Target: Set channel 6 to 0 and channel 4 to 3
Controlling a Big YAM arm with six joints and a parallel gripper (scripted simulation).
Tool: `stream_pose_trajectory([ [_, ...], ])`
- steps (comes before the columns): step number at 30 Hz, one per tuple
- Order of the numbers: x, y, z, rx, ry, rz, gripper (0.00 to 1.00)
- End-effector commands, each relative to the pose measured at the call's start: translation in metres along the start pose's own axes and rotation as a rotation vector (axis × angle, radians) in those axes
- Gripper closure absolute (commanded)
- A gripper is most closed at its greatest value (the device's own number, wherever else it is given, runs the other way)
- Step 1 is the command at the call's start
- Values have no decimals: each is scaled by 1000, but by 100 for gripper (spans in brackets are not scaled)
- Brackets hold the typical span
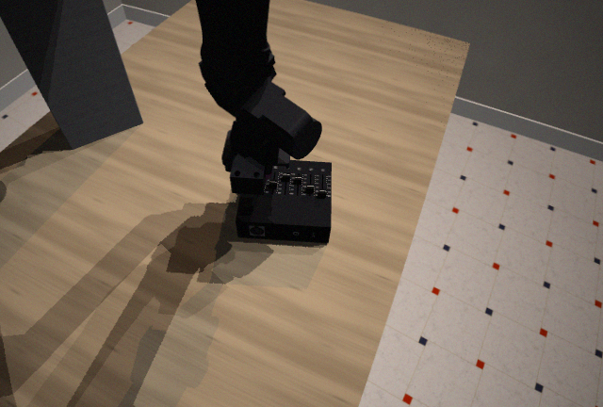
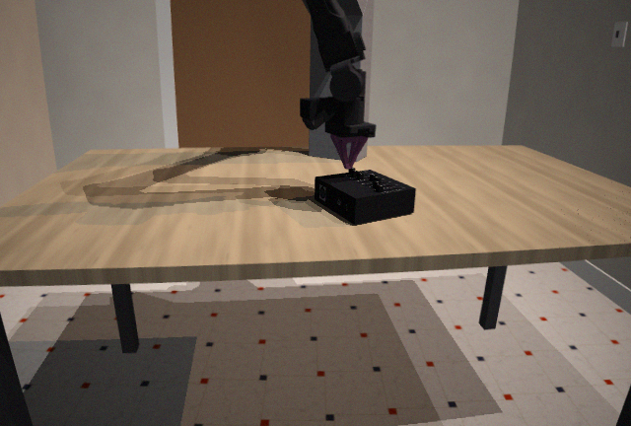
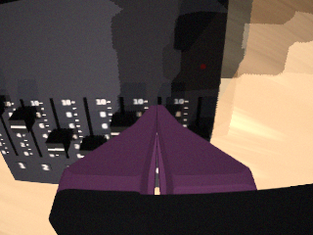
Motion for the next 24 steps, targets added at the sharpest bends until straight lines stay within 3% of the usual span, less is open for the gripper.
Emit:
stream_pose_trajectory([
  [1,-1,3,-1,-1,1,-4,100],
  [24,-3,3,0,9,-7,-8,100],
])
Point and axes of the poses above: the point where the finger pads meet when closed, its own z axis back along the fingers, its own y axis across the jaws, x = y × z, the point moved 1 cm from there along z, back along the fingers, and after that the axes turned 10 degrees about z, right-handed, at the moved point
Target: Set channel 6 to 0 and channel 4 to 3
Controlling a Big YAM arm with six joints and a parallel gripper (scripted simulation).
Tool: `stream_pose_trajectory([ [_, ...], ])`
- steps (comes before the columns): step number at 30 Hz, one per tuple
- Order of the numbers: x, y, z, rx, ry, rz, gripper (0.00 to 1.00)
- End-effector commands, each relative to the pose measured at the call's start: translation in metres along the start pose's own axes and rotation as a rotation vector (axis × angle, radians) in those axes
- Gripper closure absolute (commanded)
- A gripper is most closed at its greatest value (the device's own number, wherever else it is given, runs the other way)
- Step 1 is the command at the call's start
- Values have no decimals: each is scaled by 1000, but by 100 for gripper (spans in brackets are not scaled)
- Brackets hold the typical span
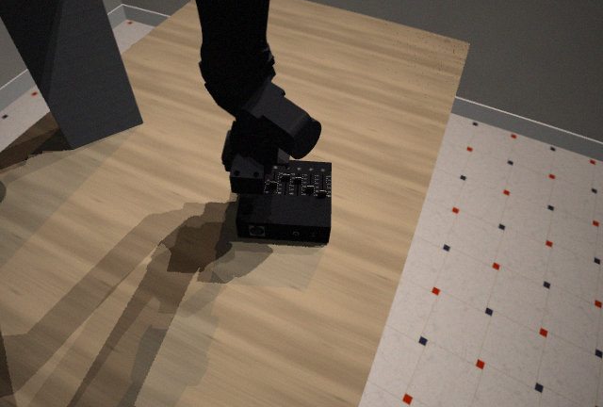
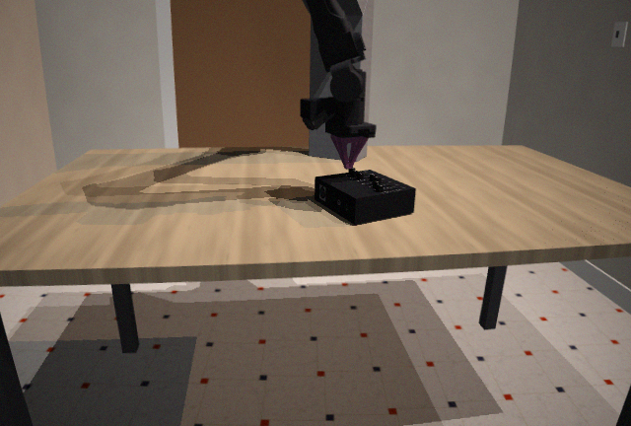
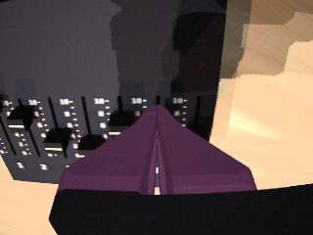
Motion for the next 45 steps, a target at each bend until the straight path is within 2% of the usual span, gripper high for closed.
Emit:
stream_pose_trajectory([
  [1,-3,3,1,8,-6,-8,100],
  [45,-6,1,1,5,-1,-5,100],
])
Point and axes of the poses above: the point where the finger pads meet when closed, its own z axis back along the fingers, its own y axis across the jaws, x = y × z, the point moved 1 cm from there along z, back along the fingers, and after that the axes turned 10 degrees about z, right-handed, at the moved point
